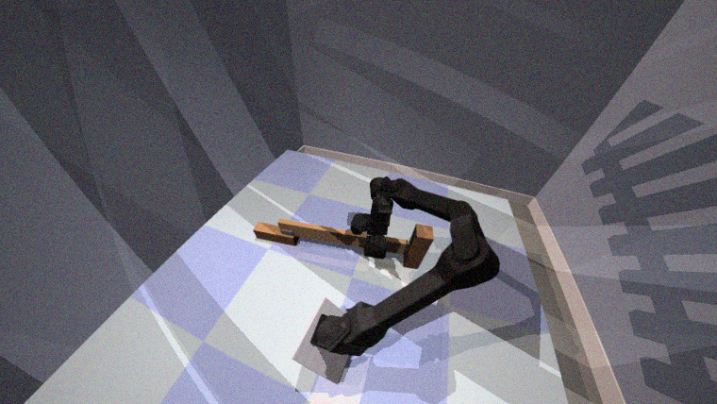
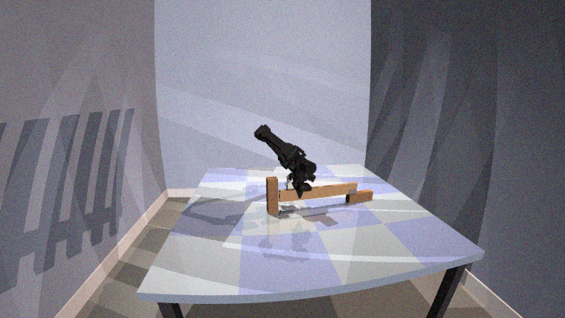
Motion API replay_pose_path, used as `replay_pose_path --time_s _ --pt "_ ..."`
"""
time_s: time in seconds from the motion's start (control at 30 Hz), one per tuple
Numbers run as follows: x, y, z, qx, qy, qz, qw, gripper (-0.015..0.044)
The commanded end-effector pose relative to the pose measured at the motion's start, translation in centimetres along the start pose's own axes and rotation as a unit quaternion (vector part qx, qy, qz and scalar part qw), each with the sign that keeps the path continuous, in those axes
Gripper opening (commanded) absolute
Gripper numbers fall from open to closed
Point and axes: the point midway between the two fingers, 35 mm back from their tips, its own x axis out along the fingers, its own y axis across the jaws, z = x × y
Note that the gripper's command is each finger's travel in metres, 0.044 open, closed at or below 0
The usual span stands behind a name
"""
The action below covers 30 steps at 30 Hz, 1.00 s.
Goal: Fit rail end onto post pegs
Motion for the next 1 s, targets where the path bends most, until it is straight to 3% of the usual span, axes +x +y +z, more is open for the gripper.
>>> replay_pose_path --time_s 0.0,0.97 --pt "-0.49 -0.27 -0.45 0.0 0.001 -0.007 1.0 0.0" --pt "-0.51 -0.25 -0.98 0.0 0.002 -0.007 1.0 0.0"
